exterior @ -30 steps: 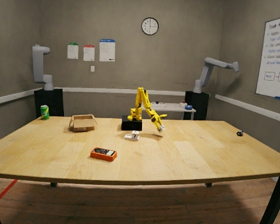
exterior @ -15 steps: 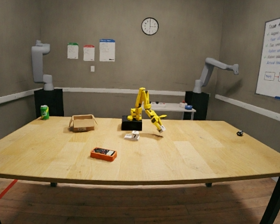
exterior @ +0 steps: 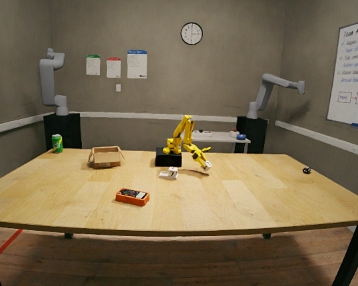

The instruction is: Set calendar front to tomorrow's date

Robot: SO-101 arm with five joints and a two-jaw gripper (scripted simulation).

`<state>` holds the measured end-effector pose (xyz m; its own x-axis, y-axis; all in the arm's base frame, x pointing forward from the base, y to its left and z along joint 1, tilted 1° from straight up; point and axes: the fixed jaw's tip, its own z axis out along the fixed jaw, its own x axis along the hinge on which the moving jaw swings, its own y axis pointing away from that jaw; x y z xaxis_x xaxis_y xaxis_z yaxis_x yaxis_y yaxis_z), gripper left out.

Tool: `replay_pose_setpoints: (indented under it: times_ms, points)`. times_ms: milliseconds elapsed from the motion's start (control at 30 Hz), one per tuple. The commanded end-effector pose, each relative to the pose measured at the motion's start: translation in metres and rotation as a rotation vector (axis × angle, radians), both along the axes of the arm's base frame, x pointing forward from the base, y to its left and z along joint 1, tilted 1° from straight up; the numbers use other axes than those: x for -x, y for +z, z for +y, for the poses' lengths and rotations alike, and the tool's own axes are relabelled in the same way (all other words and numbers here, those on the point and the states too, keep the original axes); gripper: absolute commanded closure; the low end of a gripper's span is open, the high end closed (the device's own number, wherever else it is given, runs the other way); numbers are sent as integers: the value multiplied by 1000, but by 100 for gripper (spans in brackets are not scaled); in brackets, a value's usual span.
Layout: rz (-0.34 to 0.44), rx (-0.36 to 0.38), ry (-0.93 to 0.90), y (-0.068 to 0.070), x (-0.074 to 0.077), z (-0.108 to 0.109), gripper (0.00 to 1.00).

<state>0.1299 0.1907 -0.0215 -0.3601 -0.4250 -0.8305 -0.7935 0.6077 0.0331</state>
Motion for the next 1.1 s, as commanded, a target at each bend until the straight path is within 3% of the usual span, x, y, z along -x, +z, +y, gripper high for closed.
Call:
replay_pose_setpoints:
  times_ms: [0,433,1067]
  points:
    - [-71,-78,-3,3,-3,1,100]
    - [-131,-147,-2,6,-1,-3,100]
    - [-129,-144,-2,5,-1,-4,100]
